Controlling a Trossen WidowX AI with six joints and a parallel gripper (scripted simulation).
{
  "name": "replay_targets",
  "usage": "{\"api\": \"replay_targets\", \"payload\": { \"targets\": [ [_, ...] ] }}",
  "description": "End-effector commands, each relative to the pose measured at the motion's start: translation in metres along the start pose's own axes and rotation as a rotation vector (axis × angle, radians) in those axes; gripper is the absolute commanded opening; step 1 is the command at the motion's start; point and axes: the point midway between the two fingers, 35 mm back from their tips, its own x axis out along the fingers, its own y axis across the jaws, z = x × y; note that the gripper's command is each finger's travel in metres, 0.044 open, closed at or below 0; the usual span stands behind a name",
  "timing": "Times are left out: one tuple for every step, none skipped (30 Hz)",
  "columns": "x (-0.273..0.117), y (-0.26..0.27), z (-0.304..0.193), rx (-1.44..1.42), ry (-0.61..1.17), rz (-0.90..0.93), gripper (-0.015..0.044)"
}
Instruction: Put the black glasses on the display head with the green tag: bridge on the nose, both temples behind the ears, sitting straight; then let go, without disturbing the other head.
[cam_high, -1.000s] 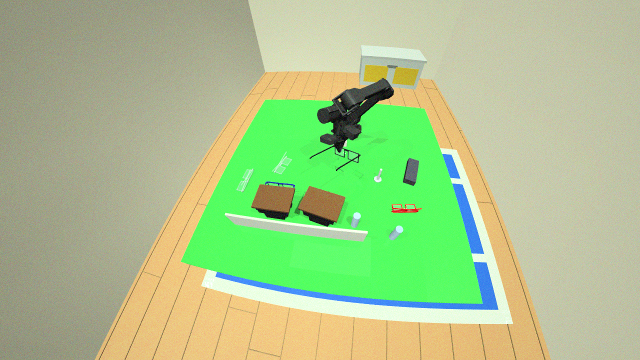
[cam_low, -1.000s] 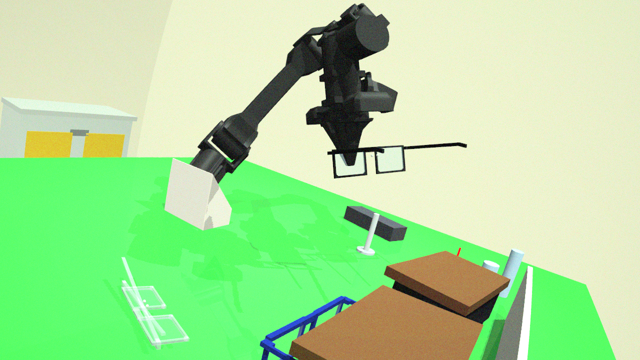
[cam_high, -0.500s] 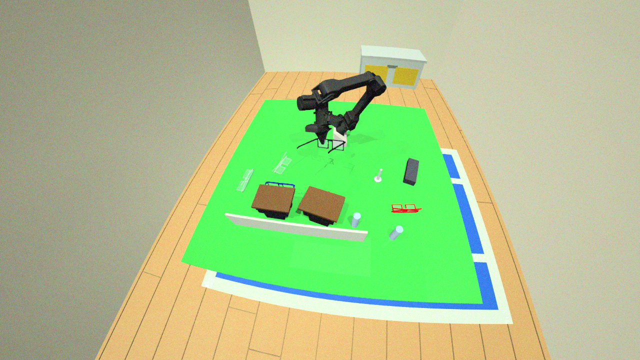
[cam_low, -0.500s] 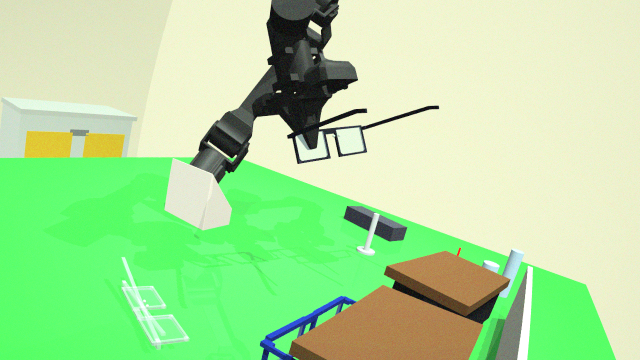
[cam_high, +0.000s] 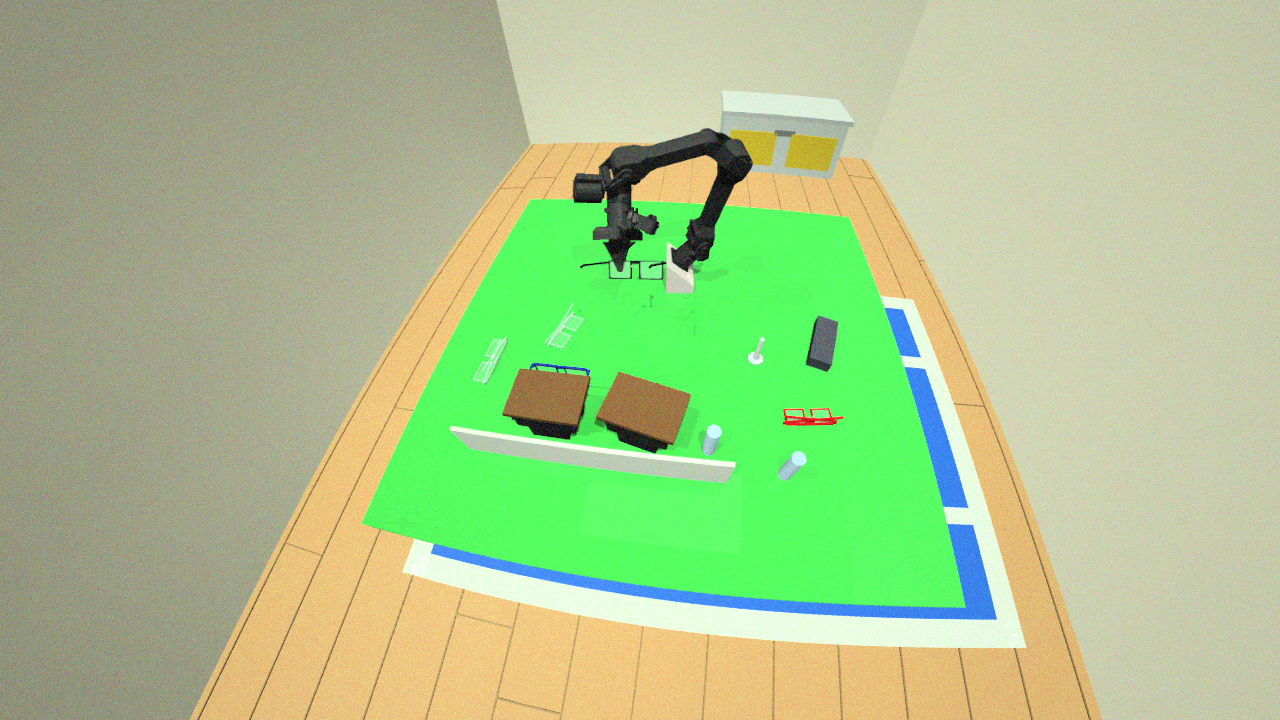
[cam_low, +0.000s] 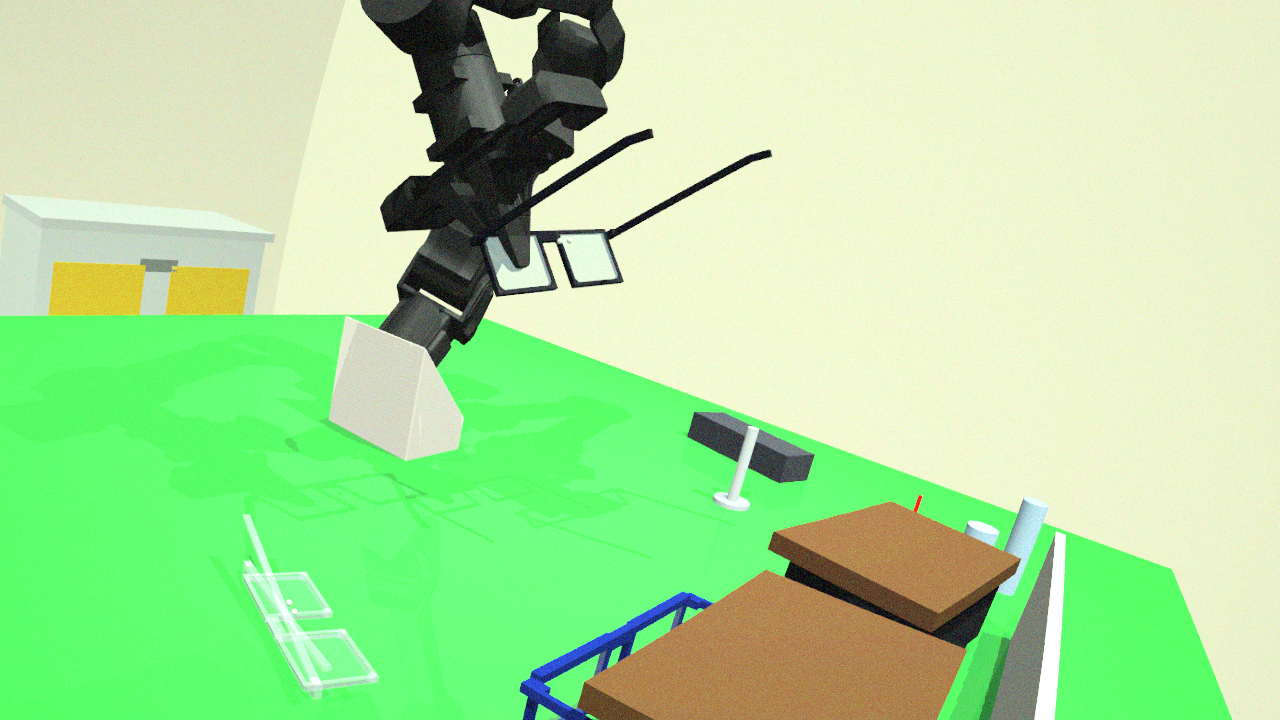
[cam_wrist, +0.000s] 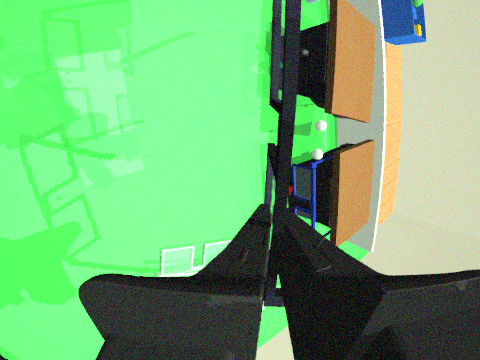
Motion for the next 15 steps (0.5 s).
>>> {"api": "replay_targets", "payload": {
  "targets": [
    [-0.008, 0.012, -0.017, -0.070, -0.003, -0.051, 0.0000],
    [-0.010, 0.015, -0.021, -0.089, -0.001, -0.063, 0.0000],
    [-0.013, 0.018, -0.025, -0.107, 0.000, -0.075, 0.0000],
    [-0.015, 0.021, -0.028, -0.126, 0.003, -0.088, 0.0000],
    [-0.017, 0.024, -0.032, -0.144, 0.005, -0.100, 0.0000],
    [-0.019, 0.027, -0.035, -0.163, 0.008, -0.112, 0.0000],
    [-0.021, 0.030, -0.038, -0.178, 0.011, -0.122, 0.0000],
    [-0.022, 0.031, -0.040, -0.188, 0.012, -0.128, 0.0000],
    [-0.022, 0.032, -0.041, -0.191, 0.013, -0.130, 0.0000],
    [-0.022, 0.032, -0.041, -0.191, 0.013, -0.130, 0.0000],
    [-0.021, 0.027, -0.036, -0.160, 0.014, -0.110, 0.0003],
    [-0.021, 0.027, -0.036, -0.160, 0.014, -0.110, 0.0000],
    [-0.021, 0.027, -0.036, -0.160, 0.014, -0.110, 0.0000],
    [-0.021, 0.027, -0.036, -0.160, 0.014, -0.110, 0.0000],
    [-0.021, 0.027, -0.036, -0.160, 0.014, -0.110, 0.0000]
  ]
}}
